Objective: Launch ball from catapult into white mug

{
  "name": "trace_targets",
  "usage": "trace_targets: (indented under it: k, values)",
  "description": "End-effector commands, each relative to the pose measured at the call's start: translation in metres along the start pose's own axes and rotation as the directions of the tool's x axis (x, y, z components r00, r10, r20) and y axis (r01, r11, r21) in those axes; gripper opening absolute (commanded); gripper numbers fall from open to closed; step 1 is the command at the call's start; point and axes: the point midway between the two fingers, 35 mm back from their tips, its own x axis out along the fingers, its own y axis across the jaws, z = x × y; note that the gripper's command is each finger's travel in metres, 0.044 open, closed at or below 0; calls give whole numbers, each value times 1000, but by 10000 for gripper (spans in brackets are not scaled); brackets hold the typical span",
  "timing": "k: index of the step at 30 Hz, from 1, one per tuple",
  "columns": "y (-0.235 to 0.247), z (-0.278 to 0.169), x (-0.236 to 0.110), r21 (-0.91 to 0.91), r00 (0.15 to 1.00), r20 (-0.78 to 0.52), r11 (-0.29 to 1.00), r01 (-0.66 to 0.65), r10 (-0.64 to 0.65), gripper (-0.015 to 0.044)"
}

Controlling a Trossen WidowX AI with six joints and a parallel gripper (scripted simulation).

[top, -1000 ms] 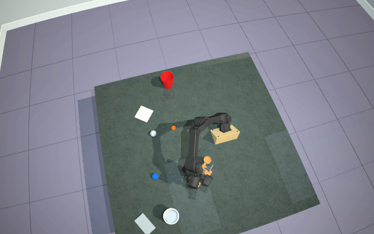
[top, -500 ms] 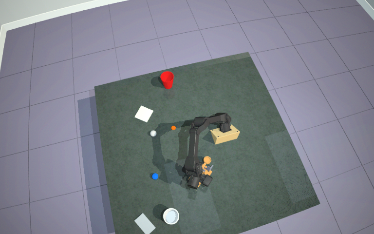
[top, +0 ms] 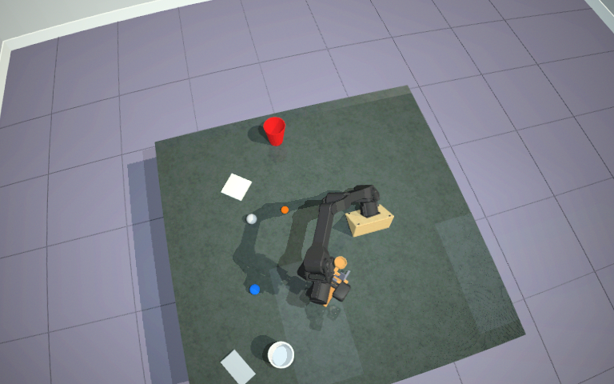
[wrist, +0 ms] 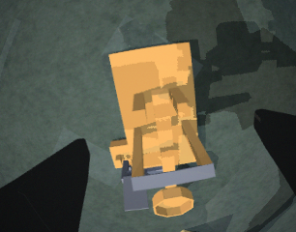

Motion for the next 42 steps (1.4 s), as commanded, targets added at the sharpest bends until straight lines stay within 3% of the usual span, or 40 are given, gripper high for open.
trace_targets:
  k: [1,7,13,42]
  values:
    - [-1,-1,8,-1,1000,-17,1000,1,-1,440]
    - [0,-5,-2,-4,1000,-13,1000,4,-4,440]
    - [0,-5,42,-3,1000,-13,1000,5,-5,440]
    - [-1,-5,85,-2,1000,-13,1000,7,-7,440]
